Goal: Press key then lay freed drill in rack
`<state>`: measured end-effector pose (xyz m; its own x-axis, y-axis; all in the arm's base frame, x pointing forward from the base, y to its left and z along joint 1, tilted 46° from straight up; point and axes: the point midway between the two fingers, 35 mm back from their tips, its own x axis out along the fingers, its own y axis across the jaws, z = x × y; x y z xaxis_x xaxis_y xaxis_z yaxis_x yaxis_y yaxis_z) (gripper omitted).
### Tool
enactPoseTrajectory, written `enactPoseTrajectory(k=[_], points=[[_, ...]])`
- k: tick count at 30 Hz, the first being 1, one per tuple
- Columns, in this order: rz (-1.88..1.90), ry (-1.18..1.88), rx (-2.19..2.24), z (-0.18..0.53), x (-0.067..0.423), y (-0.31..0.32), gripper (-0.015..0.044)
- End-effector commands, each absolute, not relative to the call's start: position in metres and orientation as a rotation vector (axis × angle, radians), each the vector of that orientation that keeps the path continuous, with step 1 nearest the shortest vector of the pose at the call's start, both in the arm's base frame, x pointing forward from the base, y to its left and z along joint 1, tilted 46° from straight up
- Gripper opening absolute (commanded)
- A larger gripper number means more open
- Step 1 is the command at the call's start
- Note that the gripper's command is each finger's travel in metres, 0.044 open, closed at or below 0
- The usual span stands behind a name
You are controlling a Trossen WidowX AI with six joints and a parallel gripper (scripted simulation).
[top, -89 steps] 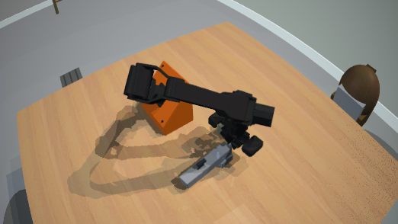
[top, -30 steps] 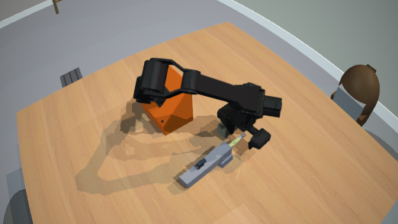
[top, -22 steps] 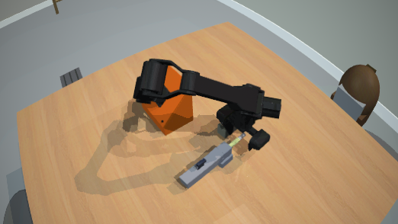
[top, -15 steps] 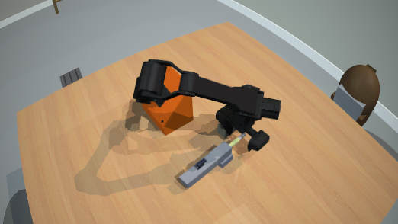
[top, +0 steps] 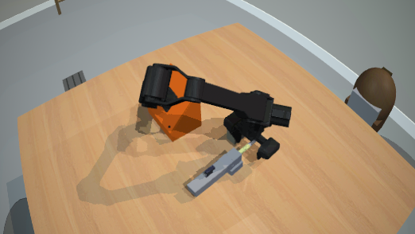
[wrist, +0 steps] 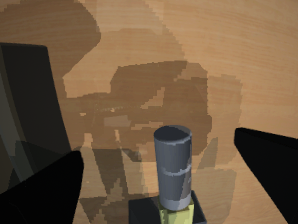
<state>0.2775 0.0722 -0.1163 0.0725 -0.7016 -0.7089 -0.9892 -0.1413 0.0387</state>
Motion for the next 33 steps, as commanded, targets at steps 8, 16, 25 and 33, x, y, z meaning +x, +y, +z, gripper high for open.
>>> enactPoseTrajectory(k=[8,16,25,33], points=[[0.827,1.672,-1.897,-0.1164,0.2775,0.0725,0.0204],[0.827,1.672,-1.897,-0.1164,0.2775,0.0725,0.0000],[0.827,1.672,-1.901,-0.1148,0.2768,0.0740,0.0000],[0.828,1.672,-1.901,-0.1136,0.2761,0.0750,0.0000]])
